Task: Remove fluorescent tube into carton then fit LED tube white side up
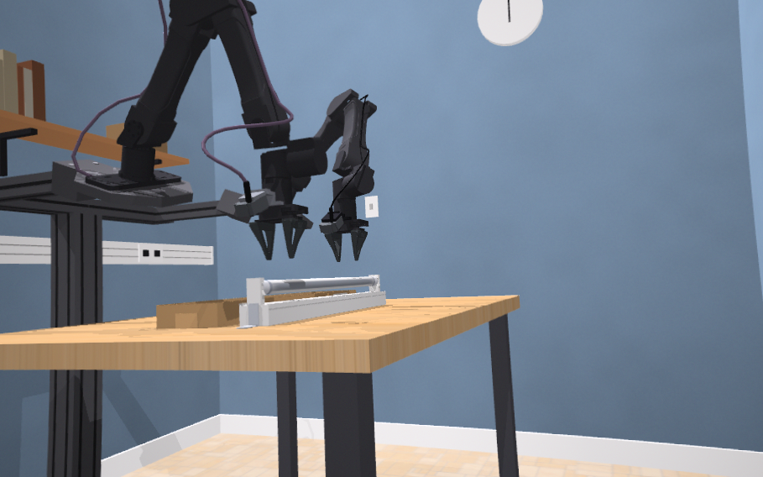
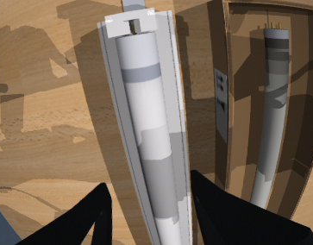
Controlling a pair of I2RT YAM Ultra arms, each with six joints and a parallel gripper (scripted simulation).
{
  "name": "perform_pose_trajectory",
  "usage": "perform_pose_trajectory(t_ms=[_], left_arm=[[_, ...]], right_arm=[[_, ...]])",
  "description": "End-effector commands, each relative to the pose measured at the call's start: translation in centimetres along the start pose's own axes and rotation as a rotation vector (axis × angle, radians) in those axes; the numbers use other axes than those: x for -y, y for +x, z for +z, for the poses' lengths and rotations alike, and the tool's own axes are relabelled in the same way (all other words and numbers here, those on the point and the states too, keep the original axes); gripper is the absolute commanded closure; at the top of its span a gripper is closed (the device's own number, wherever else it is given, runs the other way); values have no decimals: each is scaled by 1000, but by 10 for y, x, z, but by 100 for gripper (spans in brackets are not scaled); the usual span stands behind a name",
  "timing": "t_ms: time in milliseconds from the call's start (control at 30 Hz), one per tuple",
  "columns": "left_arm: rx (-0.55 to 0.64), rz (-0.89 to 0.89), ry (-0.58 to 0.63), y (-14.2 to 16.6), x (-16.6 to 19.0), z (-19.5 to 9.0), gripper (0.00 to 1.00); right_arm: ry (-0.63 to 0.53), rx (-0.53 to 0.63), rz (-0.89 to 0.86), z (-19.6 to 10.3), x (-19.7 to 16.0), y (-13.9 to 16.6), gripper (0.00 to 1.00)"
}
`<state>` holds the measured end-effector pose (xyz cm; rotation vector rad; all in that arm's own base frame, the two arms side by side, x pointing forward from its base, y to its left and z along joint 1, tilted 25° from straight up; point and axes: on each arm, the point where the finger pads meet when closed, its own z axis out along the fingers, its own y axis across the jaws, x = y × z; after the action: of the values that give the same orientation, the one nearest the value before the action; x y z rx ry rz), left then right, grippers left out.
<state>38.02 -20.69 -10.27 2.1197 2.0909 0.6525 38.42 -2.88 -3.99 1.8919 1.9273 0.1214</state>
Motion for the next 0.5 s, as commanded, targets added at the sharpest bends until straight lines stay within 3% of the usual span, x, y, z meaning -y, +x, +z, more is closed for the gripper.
perform_pose_trajectory(t_ms=[0,133,267,300,400,467], left_arm=[[-4,7,18,4,7,10,51],[15,22,-3,-9,-4,-6,51],[-2,-1,17,-4,1,3,51],[-2,-9,-8,9,-5,0,51],[5,-3,-29,10,-8,0,51],[5,-3,-29,10,-8,0,51]], right_arm=[[30,7,-14,7,14,3,51],[-6,13,2,-2,-8,-6,51],[17,9,-13,6,4,1,51],[4,3,-74,4,4,7,51],[2,11,-276,9,5,10,51],[2,11,-276,9,5,10,51]])
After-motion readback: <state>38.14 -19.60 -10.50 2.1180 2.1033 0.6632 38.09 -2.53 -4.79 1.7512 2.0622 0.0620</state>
